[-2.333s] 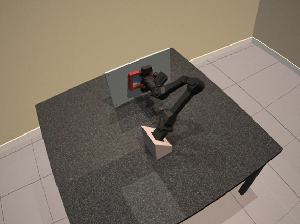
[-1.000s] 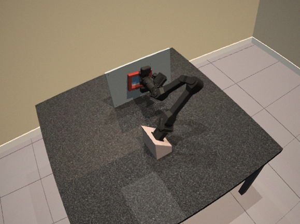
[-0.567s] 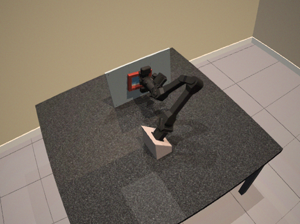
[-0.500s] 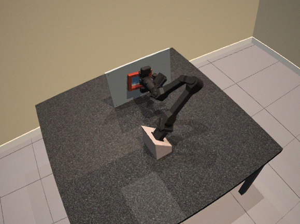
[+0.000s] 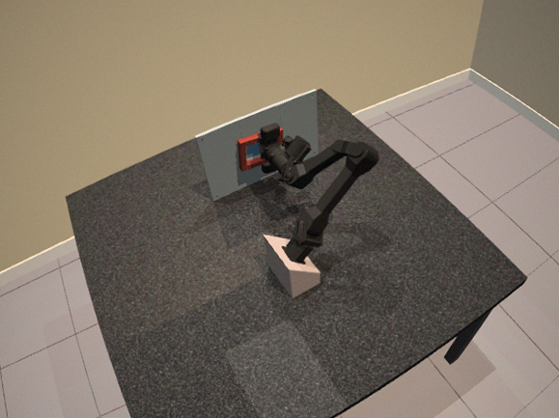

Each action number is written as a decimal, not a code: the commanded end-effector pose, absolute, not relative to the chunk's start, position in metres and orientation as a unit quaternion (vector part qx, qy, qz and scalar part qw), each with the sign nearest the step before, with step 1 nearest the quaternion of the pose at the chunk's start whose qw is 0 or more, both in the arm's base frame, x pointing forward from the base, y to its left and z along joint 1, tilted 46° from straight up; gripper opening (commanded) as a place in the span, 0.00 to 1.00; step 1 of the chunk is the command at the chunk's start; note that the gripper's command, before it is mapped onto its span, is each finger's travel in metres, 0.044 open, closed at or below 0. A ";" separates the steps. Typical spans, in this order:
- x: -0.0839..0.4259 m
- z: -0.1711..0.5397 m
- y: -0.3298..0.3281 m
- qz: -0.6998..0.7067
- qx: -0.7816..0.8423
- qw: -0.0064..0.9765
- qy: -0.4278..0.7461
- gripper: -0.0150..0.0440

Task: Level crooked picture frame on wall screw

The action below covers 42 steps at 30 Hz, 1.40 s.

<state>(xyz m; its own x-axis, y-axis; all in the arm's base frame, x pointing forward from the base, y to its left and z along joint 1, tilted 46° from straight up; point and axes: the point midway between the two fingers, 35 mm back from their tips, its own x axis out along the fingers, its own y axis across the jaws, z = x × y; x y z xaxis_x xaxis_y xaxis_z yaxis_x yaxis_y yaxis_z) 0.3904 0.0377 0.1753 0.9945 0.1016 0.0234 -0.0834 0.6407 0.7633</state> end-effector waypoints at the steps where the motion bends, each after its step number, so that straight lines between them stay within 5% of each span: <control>1: 0.390 0.175 0.037 0.052 0.410 0.910 0.010 0.25; 18: 0.391 0.174 0.037 0.052 0.371 0.927 0.007 0.25; 28: 0.391 0.174 0.037 0.052 0.377 0.925 0.008 0.69; 42: 0.304 0.174 0.026 0.054 0.436 0.898 0.012 0.69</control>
